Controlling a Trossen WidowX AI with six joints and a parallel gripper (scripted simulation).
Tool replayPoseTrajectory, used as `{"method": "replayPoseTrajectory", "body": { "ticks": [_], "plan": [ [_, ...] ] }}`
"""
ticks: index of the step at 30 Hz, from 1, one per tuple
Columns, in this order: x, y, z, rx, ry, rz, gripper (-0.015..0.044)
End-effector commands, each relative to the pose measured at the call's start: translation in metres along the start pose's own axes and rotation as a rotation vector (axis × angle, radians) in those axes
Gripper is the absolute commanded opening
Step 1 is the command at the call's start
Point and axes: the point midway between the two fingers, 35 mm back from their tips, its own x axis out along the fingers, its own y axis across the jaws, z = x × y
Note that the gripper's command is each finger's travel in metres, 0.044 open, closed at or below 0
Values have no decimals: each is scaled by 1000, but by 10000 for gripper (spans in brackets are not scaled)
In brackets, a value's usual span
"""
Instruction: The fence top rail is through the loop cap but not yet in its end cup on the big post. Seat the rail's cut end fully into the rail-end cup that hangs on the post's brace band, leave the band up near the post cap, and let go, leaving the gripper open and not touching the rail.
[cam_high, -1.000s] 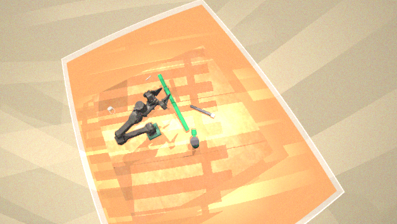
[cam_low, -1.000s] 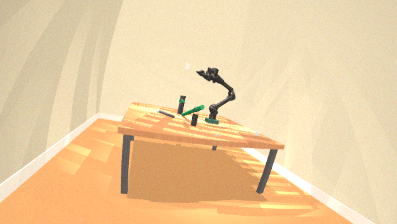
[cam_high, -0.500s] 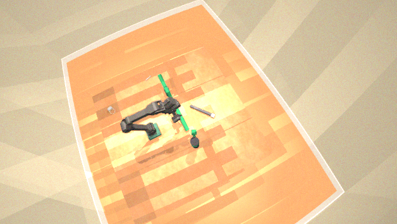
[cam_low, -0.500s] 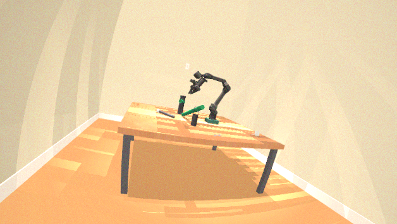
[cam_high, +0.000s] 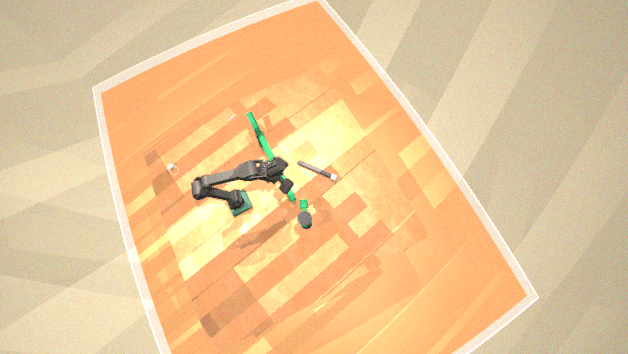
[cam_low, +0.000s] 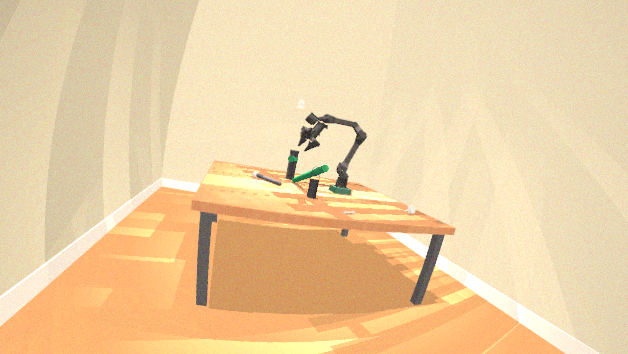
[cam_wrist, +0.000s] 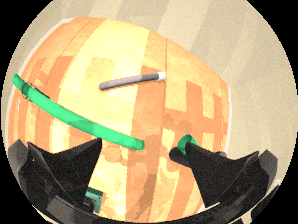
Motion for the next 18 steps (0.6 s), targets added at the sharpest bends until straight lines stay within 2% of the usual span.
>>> {"method": "replayPoseTrajectory", "body": {
  "ticks": [1,9,18],
  "plan": [
    [10,-37,-7,-329,13,-36,440],
    [25,-98,-36,-873,82,-71,440],
    [25,-99,-37,-886,84,-71,440]
  ]
}}
